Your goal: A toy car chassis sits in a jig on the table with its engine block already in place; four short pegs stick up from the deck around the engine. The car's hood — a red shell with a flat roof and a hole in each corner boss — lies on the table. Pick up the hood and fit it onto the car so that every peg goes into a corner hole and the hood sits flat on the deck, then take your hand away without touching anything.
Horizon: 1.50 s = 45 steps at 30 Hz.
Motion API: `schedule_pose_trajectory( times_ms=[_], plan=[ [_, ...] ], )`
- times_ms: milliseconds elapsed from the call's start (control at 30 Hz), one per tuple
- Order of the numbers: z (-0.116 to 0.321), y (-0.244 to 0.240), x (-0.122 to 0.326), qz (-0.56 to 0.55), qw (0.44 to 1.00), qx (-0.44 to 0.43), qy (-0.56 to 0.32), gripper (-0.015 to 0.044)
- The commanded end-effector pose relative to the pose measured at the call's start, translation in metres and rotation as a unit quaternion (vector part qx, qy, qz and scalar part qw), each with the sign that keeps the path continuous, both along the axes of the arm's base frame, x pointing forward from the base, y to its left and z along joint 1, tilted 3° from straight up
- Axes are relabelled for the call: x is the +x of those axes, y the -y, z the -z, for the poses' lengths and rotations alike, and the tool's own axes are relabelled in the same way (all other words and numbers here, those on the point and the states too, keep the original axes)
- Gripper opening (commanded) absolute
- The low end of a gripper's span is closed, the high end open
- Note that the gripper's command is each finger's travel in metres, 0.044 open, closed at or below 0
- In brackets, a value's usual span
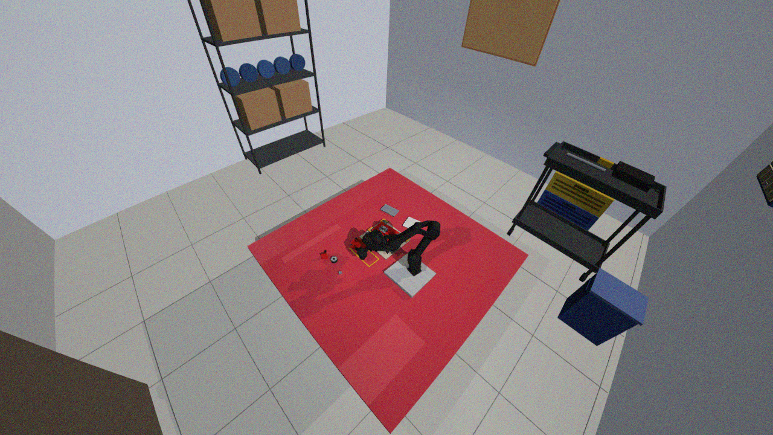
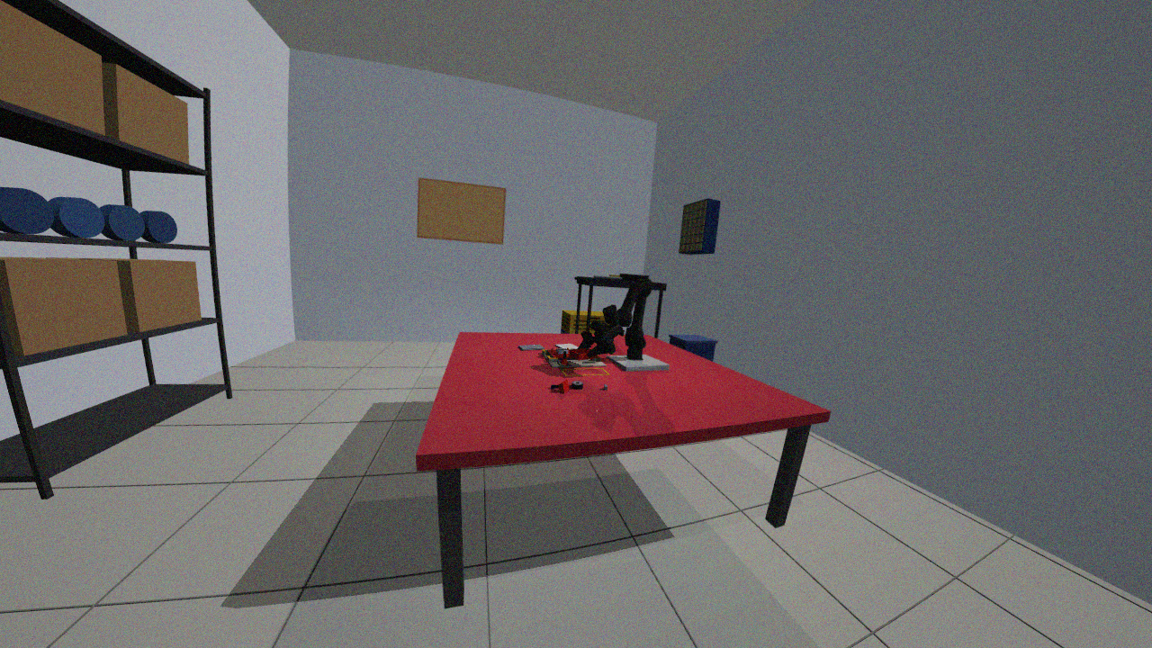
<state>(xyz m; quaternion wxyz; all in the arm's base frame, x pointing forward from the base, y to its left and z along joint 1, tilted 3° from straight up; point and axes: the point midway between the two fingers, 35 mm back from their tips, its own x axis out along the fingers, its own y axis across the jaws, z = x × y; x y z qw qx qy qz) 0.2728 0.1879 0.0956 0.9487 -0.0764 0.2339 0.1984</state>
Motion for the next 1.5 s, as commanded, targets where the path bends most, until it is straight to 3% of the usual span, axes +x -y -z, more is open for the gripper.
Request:
schedule_pose_trajectory(
  times_ms=[0,200,733,1467],
  plan=[
    [-0.0029,0.0002,-0.0001,0.001,1.000,0.000,0.001,0.0000],
    [-0.0010,0.0000,-0.0001,-0.024,0.999,-0.042,0.019,0.0000],
    [-0.0002,-0.0001,-0.0001,-0.147,0.950,-0.255,0.108,0.0000],
    [0.0000,-0.0001,-0.0001,-0.301,0.771,-0.518,0.218,0.0000]
  ],
)
